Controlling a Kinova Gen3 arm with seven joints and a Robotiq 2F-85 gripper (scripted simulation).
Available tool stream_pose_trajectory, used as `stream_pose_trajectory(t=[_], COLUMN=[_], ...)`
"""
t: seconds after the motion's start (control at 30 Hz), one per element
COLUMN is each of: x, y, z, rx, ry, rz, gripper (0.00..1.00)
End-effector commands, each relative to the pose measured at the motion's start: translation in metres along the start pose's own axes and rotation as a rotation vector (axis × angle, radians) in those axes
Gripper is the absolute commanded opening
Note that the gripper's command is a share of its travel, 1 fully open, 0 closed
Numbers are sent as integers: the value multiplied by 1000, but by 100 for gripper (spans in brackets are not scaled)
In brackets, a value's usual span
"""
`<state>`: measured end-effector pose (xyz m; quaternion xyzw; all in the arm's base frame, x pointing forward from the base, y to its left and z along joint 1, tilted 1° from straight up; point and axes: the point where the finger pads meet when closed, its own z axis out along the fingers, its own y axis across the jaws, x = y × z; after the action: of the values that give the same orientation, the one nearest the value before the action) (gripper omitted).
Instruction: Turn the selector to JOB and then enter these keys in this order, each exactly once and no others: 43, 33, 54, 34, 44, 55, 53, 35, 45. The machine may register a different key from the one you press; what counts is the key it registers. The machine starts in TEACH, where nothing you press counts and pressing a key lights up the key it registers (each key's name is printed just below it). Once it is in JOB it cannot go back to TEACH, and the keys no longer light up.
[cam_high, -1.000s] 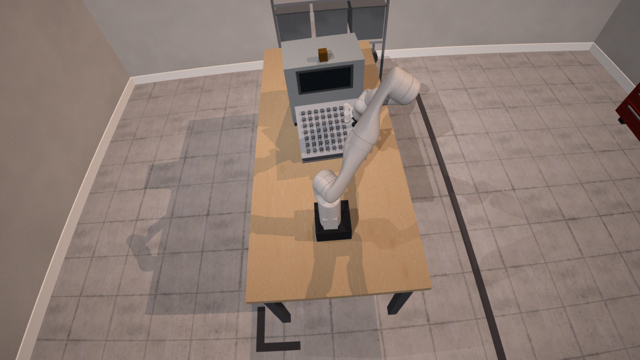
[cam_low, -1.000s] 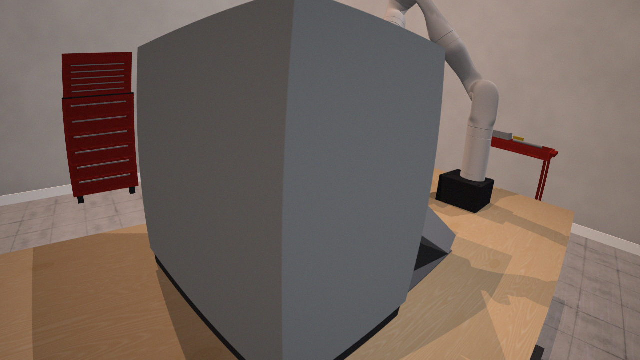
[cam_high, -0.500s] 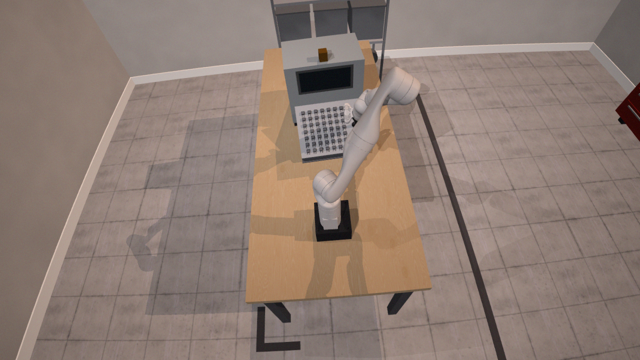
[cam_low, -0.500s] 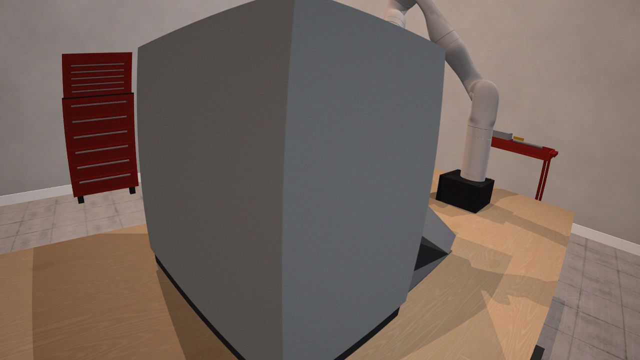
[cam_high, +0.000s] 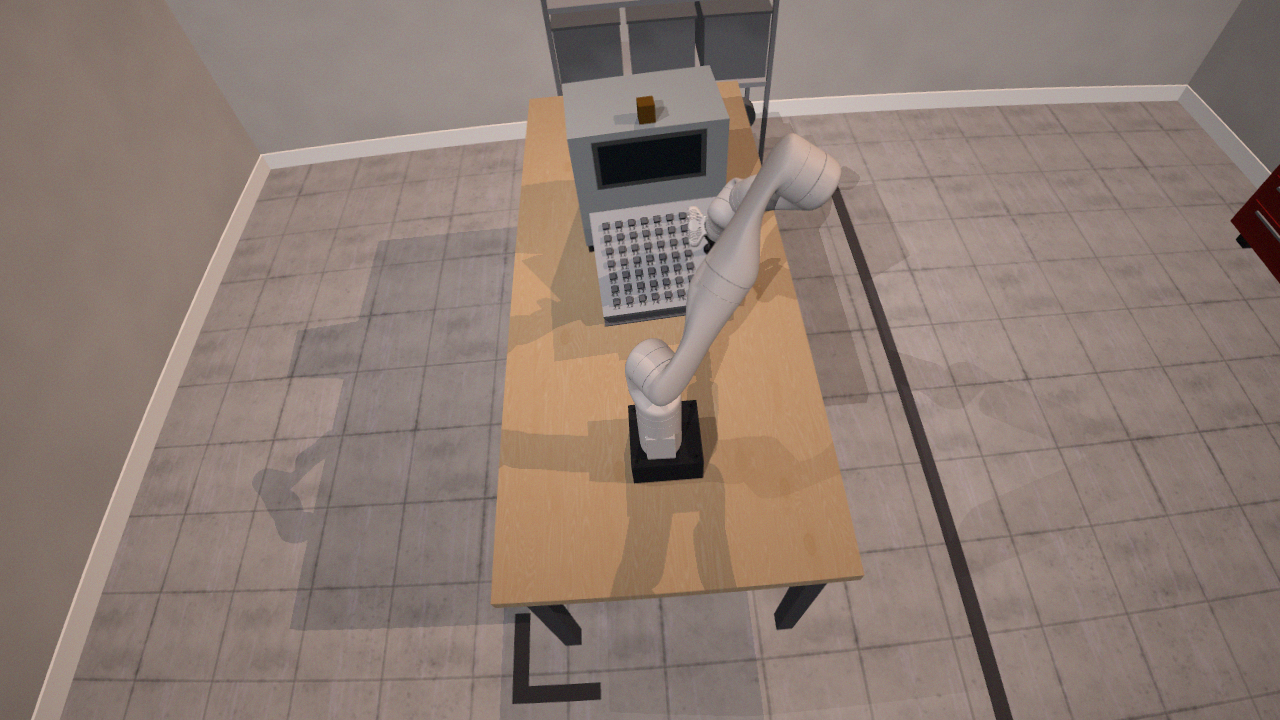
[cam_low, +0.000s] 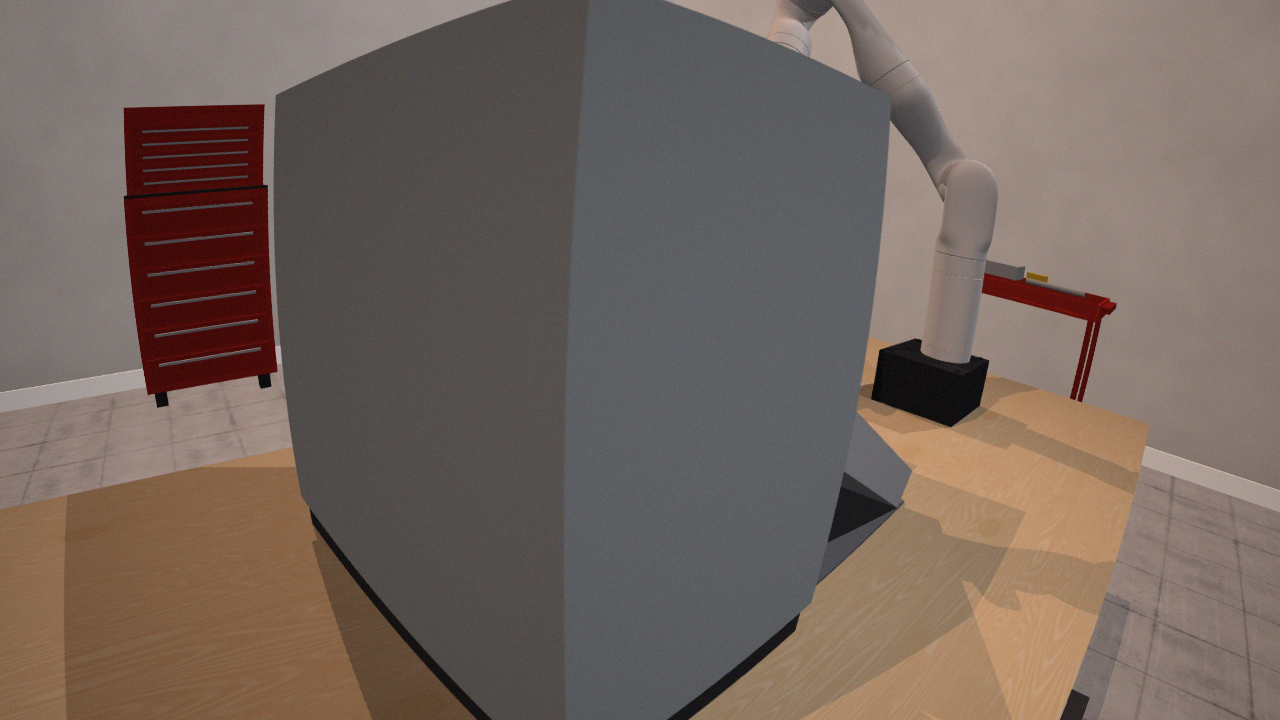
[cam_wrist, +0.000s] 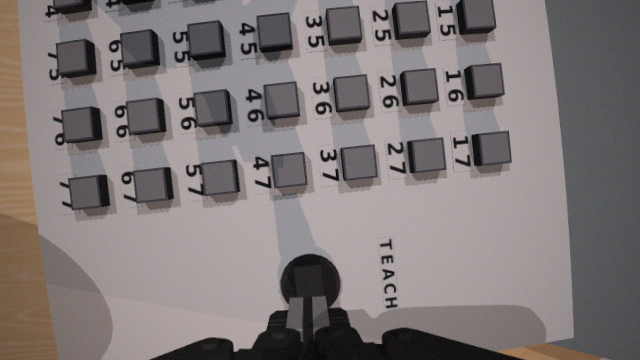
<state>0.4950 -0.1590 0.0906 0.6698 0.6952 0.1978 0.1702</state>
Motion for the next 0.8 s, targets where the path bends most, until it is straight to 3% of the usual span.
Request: stream_pose_trajectory(t=[0.0, 0.4, 0.6, 0.77], x=[0, 16, 50, 95], y=[1, 3, 7, 13], z=[0, 2, 6, 11], rx=[-1, -1, -1, -1], ry=[-1, -1, -1, -1], rz=[-1, -7, -19, -36], gripper=[10, 10, 10, 10])
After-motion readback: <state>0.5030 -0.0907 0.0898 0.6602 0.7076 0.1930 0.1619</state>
